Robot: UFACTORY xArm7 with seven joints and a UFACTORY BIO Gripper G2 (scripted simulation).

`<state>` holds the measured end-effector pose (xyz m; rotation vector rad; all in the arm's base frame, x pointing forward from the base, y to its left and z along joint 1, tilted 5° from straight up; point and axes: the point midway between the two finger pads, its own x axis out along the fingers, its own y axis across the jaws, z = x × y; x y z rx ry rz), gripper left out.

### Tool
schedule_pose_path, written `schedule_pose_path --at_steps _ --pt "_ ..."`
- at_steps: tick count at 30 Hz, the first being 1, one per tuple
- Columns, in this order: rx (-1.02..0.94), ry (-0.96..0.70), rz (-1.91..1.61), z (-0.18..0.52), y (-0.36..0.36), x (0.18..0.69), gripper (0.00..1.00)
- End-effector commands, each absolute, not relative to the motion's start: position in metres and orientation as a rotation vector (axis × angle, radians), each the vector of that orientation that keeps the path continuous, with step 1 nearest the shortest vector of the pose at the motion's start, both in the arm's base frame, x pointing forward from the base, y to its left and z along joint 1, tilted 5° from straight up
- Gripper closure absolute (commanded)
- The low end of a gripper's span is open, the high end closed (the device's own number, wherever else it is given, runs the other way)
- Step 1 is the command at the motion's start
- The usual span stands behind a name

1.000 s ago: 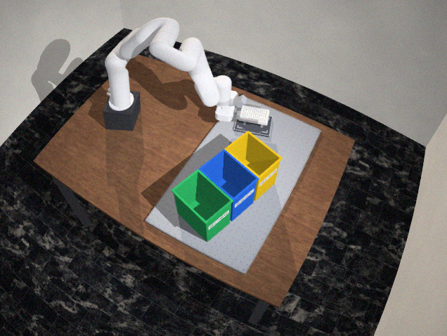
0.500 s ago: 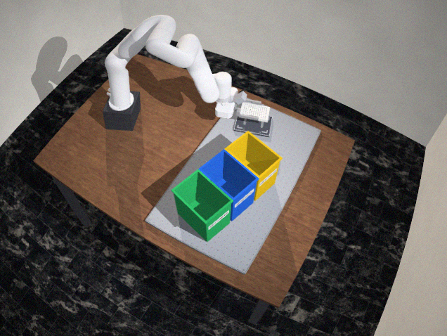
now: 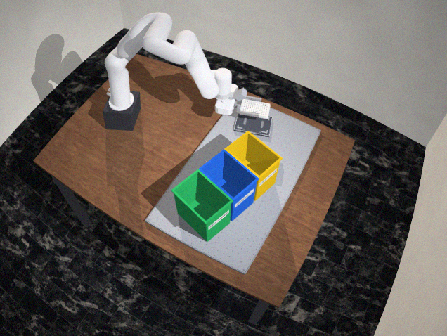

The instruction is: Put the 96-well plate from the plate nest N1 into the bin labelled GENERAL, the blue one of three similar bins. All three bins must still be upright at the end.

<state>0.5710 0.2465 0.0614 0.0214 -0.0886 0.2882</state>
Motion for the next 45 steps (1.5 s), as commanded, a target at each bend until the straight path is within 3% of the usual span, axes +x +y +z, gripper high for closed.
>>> schedule_pose_path --at_steps 1,45 --pt "0.023 -0.094 0.288 0.070 0.247 0.572 1.00" --pt "0.023 -0.094 0.288 0.135 0.245 0.566 1.00"
